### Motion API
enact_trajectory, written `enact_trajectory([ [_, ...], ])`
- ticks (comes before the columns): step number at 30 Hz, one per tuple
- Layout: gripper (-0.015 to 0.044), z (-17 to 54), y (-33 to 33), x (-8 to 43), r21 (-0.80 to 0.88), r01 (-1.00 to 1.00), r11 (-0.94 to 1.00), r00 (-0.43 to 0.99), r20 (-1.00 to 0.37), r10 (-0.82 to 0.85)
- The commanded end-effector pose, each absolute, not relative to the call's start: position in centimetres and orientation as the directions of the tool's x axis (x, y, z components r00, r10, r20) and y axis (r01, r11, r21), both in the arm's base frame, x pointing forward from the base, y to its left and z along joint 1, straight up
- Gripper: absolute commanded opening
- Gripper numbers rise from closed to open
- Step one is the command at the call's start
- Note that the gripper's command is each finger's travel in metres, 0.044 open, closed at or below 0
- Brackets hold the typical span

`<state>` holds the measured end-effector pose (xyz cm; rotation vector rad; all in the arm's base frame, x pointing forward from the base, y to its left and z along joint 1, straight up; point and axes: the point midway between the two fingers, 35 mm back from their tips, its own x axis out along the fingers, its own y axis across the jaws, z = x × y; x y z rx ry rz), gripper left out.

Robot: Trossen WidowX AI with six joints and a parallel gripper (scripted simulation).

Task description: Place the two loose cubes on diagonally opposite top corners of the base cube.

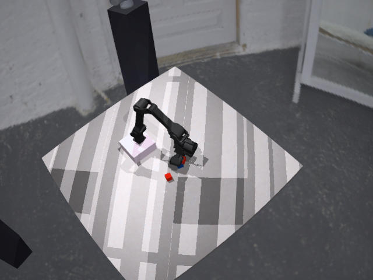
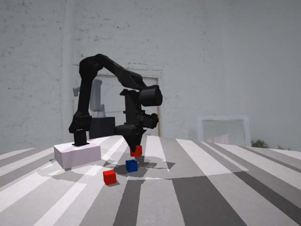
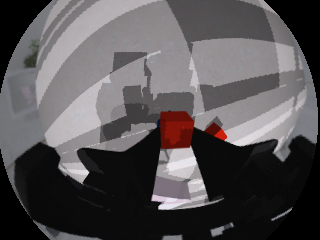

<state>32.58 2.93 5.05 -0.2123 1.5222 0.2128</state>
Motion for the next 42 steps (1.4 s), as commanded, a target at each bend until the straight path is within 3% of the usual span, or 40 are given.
enact_trajectory([
  [1, 0.0105, 3.9, 2.9, 32.4, -0.005, -0.276, 0.961, 0.030, -1.000, 0.004],
  [32, 0.0105, 2.7, 2.8, 32.4, -0.005, -0.276, 0.961, 0.030, -1.000, 0.004],
  [36, 0.0205, 2.7, 2.8, 32.4, -0.005, -0.276, 0.961, 0.030, -1.000, 0.004],
  [42, 0.0205, 2.9, 2.8, 32.4, -0.004, -0.275, 0.962, 0.030, -1.000, 0.004],
])
